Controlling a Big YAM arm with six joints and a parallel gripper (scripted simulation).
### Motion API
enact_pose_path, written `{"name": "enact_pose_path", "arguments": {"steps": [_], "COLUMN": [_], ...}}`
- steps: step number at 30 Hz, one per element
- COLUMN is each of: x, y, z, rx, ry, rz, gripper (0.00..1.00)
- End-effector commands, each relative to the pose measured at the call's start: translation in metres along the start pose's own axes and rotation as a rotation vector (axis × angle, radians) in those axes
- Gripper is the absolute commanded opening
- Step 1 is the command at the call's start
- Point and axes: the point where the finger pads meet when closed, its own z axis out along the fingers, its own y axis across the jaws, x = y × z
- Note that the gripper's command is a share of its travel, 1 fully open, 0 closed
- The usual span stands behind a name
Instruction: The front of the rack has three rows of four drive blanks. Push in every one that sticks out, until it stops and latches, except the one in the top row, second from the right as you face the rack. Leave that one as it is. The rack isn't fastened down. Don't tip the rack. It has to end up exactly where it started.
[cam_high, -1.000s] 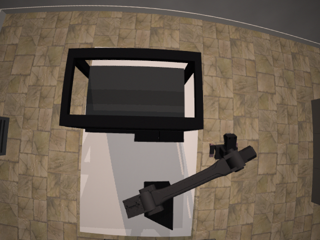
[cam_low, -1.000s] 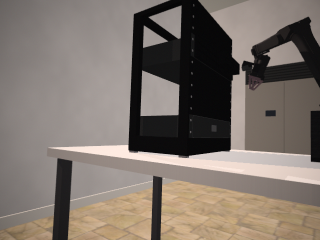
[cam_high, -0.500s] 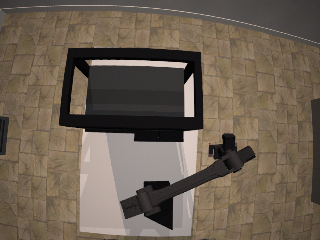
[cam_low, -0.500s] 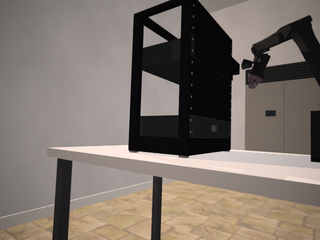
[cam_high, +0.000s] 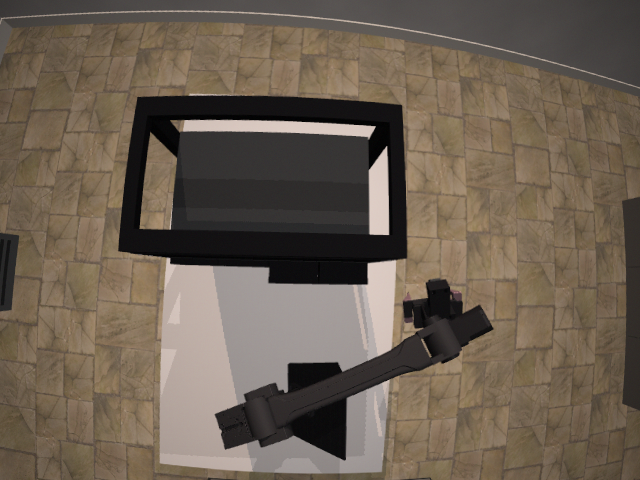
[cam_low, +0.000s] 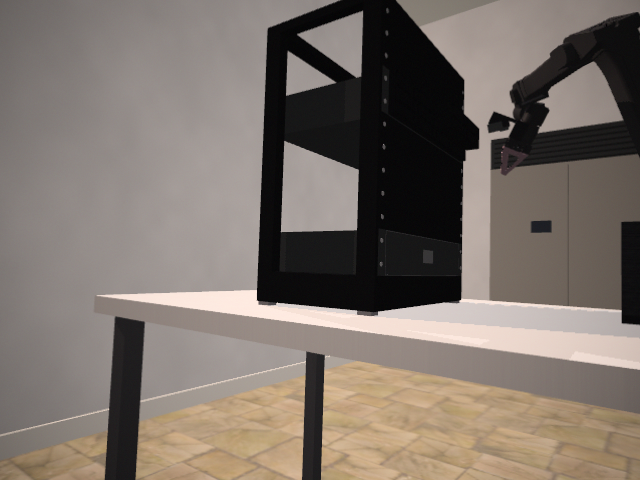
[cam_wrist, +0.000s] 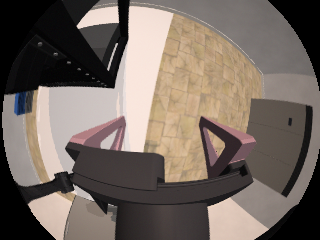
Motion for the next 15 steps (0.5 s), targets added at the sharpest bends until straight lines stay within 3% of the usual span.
{"name": "enact_pose_path", "arguments": {"steps": [1,3,5,15], "x": [0.002,0.003,0.003,0.007], "y": [0.008,0.018,0.018,0.083], "z": [-0.026,-0.03,-0.03,-0.063], "rx": [0.072,0.098,0.098,0.279], "ry": [-0.06,-0.085,-0.085,-0.261], "rz": [-0.073,-0.11,-0.11,-0.365], "gripper": [1.0,1.0,1.0,1.0]}}
